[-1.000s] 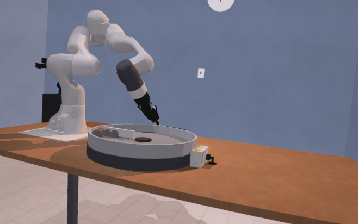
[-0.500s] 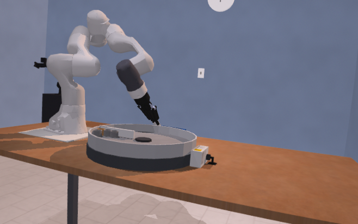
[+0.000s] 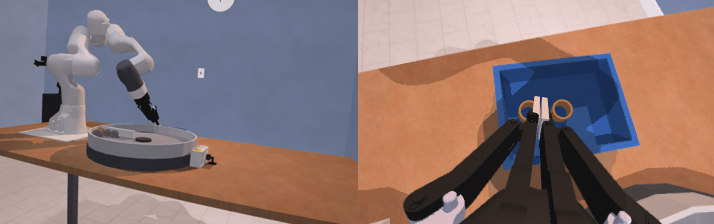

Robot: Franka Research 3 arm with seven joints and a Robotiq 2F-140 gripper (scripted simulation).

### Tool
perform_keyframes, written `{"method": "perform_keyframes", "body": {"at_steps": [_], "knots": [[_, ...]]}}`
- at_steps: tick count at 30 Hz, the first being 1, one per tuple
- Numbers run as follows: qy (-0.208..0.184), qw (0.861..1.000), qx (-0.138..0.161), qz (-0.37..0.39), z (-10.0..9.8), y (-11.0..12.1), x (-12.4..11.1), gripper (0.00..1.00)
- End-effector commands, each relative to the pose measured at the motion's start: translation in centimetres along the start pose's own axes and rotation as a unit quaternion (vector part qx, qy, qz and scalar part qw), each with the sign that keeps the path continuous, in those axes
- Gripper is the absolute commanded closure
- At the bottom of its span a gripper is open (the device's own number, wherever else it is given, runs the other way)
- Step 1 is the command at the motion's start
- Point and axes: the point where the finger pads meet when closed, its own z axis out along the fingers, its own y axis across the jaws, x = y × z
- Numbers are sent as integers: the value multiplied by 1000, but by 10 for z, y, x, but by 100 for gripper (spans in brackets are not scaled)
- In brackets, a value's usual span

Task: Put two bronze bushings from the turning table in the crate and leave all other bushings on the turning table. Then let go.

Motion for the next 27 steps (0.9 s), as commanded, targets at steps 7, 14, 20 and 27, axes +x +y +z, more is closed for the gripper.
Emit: {"method": "perform_keyframes", "body": {"at_steps": [7, 14, 20, 27], "knots": [[1, 1000, -1, -1, 2, 0, -1, 100], [1, 1000, -1, -1, 4, 0, -3, 100], [1, 1000, -1, -1, 4, 0, -3, 100], [1, 1000, -1, -1, 4, 0, -3, 100]]}}
